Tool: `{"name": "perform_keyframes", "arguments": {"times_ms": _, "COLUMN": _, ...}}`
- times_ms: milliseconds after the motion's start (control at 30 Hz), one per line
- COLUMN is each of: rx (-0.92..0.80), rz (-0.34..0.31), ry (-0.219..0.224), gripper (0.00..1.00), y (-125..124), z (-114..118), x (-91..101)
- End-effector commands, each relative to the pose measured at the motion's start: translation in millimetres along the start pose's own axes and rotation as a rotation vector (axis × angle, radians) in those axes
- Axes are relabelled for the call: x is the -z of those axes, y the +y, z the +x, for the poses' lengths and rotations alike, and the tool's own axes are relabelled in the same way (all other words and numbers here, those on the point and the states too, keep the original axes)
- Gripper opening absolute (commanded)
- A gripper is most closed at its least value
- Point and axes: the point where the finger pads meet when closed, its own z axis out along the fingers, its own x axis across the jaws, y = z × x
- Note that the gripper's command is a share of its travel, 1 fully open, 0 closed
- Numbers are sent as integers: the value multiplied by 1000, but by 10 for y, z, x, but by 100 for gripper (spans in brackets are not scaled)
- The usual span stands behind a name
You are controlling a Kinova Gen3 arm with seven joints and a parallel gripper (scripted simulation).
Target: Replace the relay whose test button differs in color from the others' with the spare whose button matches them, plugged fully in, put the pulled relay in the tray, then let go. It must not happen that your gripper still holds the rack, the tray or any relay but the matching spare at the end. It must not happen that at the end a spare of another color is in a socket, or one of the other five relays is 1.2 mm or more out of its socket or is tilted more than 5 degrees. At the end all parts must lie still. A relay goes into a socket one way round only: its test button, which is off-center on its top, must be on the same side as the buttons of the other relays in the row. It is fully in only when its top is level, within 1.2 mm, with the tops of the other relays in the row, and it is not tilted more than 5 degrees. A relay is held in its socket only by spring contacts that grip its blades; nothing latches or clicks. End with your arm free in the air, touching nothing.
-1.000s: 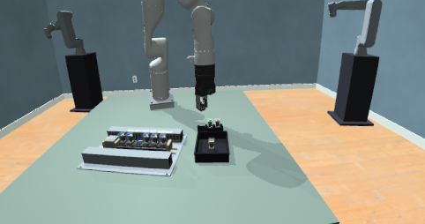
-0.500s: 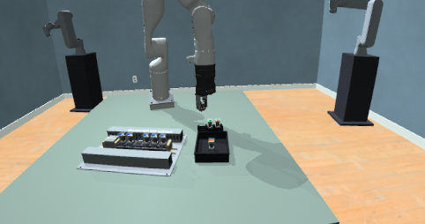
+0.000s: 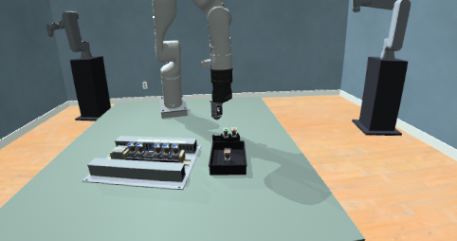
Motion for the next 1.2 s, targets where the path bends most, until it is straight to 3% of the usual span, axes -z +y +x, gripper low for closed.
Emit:
{"name": "perform_keyframes", "arguments": {"times_ms": 0, "rx": 31, "rz": -1, "ry": 1, "gripper": 0, "y": 3, "z": 2, "x": 3}}
{"name": "perform_keyframes", "arguments": {"times_ms": 933, "rx": 429, "rz": -1, "ry": 1, "gripper": 0, "y": -1, "z": 1, "x": 0}}
{"name": "perform_keyframes", "arguments": {"times_ms": 1167, "rx": 440, "rz": -1, "ry": 1, "gripper": 0, "y": 1, "z": 3, "x": 1}}
